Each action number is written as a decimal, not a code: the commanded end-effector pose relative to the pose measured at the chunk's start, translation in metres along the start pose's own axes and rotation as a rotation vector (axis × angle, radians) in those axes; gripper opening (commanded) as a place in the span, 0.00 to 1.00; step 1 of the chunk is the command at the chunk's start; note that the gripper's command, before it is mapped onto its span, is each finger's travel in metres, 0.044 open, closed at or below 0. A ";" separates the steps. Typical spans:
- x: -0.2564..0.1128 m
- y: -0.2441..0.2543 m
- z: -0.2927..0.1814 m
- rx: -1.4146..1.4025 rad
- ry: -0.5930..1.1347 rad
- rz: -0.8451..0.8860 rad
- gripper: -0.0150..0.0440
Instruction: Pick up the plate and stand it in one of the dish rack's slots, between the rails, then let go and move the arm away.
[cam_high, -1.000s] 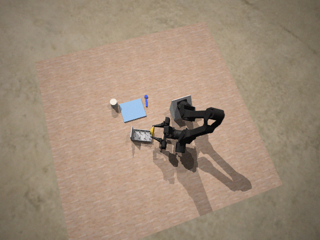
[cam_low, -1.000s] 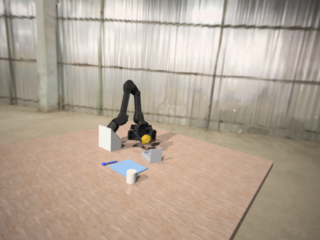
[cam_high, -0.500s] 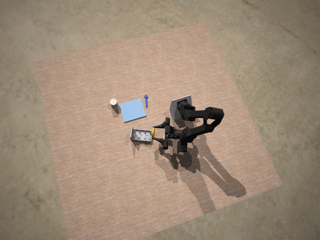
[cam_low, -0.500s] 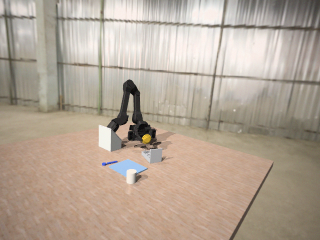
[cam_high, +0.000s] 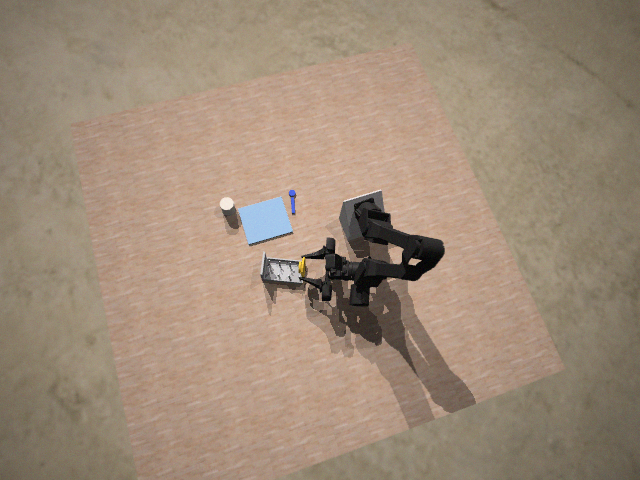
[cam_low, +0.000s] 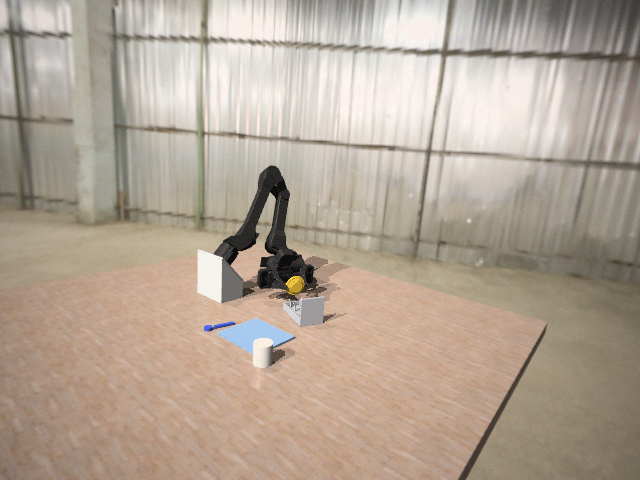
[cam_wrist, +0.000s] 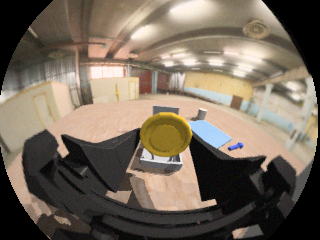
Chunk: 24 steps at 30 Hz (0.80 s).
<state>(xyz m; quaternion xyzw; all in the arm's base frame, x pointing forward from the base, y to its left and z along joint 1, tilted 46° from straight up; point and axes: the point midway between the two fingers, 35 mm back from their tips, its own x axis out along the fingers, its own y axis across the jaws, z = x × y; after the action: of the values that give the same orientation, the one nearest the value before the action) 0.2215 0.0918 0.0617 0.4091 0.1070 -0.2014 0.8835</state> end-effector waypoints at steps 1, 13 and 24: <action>0.006 -0.002 -0.005 -0.008 0.001 -0.004 0.25; 0.019 0.000 -0.007 0.003 -0.001 0.001 0.25; 0.029 -0.001 -0.006 0.025 -0.005 0.011 0.25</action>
<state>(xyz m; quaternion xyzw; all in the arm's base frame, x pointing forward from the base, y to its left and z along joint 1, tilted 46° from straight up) 0.2479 0.0905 0.0511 0.4246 0.0974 -0.1977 0.8781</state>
